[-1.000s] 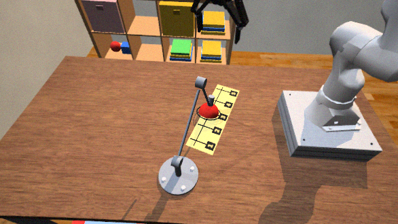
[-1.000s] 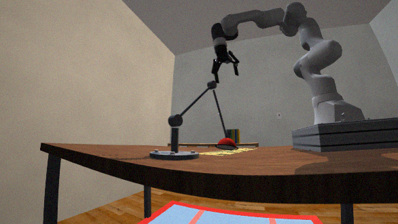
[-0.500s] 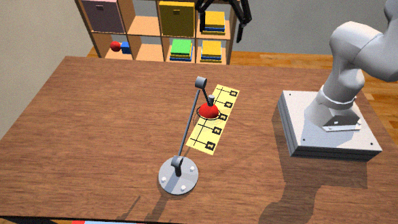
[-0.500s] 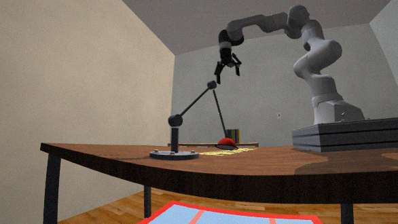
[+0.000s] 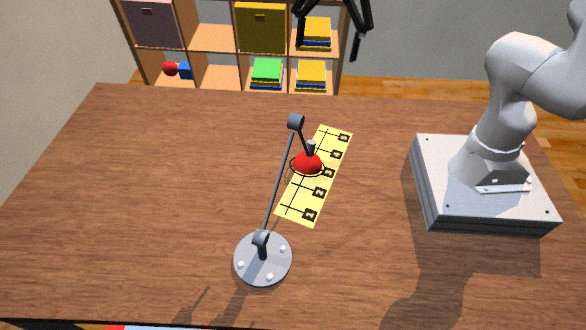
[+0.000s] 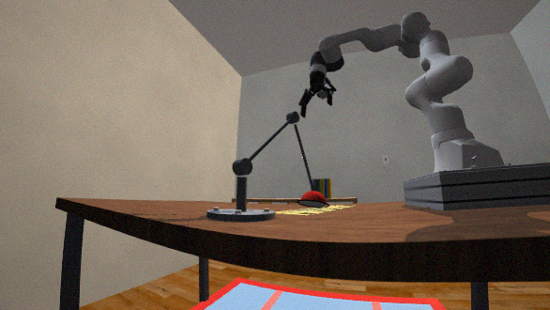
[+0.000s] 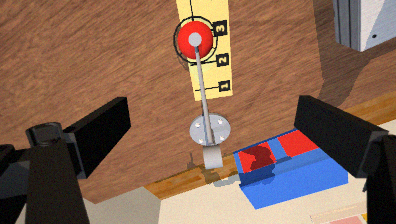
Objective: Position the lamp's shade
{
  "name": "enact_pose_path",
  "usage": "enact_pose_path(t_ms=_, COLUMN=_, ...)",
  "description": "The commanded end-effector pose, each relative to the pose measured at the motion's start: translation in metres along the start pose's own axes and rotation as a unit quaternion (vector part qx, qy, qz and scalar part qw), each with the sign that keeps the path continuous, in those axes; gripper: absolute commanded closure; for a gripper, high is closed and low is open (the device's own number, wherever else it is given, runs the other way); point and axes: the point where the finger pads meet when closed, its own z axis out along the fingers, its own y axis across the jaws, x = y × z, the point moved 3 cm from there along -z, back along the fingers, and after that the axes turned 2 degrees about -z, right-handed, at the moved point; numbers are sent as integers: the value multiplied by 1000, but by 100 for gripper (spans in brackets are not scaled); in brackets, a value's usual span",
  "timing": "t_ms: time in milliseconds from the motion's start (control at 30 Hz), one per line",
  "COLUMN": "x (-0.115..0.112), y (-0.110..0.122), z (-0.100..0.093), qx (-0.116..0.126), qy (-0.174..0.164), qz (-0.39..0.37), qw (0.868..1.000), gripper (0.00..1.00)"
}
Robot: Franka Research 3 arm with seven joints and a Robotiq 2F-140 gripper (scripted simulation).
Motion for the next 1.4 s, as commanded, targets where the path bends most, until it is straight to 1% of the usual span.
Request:
enact_pose_path(t_ms=0, x=-2, y=-2, z=-2, qx=4, qy=-35, qz=-24, qw=999, gripper=0)
enact_pose_path(t_ms=67, x=-2, y=-2, z=-2, qx=4, qy=-35, qz=-24, qw=999, gripper=0)
enact_pose_path(t_ms=300, x=4, y=-1, z=-1, qx=3, qy=-89, qz=-22, qw=996, gripper=0)
enact_pose_path(t_ms=567, x=11, y=0, z=1, qx=2, qy=-151, qz=-20, qw=988, gripper=0)
enact_pose_path(t_ms=633, x=11, y=0, z=1, qx=2, qy=-151, qz=-20, qw=988, gripper=0)
enact_pose_path(t_ms=1133, x=31, y=-6, z=87, qx=-4, qy=-162, qz=-36, qw=986, gripper=0)
enact_pose_path(t_ms=1200, x=31, y=-6, z=87, qx=-4, qy=-162, qz=-36, qw=986, gripper=0)
enact_pose_path(t_ms=1367, x=36, y=-4, z=115, qx=-9, qy=-168, qz=-40, qw=985, gripper=0)
